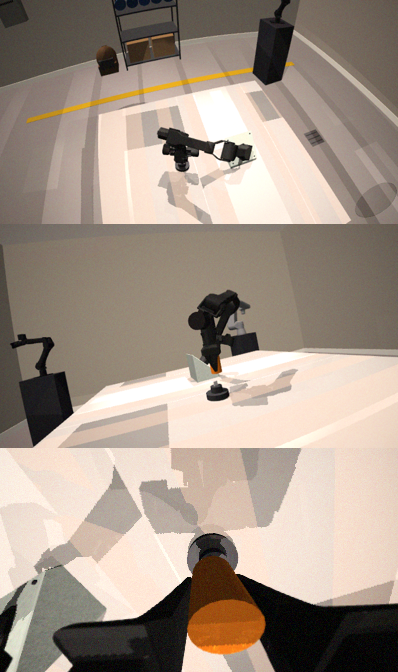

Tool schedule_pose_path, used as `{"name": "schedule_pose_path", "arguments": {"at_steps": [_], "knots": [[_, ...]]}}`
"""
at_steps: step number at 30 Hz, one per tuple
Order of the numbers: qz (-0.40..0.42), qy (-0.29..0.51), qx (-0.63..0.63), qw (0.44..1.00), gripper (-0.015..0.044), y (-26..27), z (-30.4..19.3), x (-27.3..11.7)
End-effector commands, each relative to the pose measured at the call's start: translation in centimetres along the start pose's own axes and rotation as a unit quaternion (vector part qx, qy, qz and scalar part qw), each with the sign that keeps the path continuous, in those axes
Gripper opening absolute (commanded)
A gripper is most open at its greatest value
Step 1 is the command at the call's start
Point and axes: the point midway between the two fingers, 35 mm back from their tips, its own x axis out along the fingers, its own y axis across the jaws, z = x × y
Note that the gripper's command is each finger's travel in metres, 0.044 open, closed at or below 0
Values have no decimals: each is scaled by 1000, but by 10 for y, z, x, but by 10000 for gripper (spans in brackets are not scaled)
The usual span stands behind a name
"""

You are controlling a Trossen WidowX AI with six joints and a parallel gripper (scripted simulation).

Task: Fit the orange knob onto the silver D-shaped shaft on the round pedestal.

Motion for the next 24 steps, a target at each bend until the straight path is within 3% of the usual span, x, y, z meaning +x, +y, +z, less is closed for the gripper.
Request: {"name": "schedule_pose_path", "arguments": {"at_steps": [1, 7, 24], "knots": [[-5, 2, -4, 1000, 0, -6, -10, 2], [-5, 2, 21, 1000, 0, -7, -12, 3], [-5, 0, 260, 966, 0, -10, -15, 3]]}}
